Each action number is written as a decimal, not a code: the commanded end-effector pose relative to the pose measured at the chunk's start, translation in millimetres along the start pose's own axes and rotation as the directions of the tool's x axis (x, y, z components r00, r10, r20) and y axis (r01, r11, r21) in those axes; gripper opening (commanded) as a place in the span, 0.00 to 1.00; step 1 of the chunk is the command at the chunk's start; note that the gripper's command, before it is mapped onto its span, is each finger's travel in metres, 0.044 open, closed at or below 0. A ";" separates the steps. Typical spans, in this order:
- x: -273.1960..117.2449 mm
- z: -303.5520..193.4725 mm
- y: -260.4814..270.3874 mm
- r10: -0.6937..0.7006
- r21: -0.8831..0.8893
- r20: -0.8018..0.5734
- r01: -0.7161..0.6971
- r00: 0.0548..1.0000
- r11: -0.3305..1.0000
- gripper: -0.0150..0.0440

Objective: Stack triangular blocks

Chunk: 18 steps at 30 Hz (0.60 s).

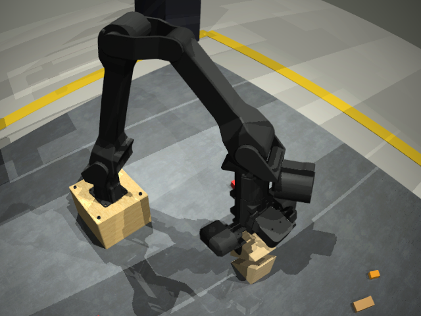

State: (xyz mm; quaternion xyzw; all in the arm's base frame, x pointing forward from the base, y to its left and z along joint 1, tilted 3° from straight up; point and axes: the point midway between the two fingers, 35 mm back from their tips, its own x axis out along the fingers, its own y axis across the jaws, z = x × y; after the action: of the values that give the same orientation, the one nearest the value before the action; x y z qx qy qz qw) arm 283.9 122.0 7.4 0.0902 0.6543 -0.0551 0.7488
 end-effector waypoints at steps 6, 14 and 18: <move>7.7 0.3 -0.1 0.000 0.003 -0.007 0.000 1.000 1.000 0.25; 12.8 1.4 0.0 0.000 0.004 -0.007 0.000 1.000 1.000 0.25; 15.3 1.9 0.0 0.000 0.004 -0.007 0.000 1.000 1.000 0.25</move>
State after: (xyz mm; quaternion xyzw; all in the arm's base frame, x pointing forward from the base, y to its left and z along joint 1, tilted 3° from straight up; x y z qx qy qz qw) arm 288.2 122.1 -3.1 0.0930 0.6536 -0.0564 0.7490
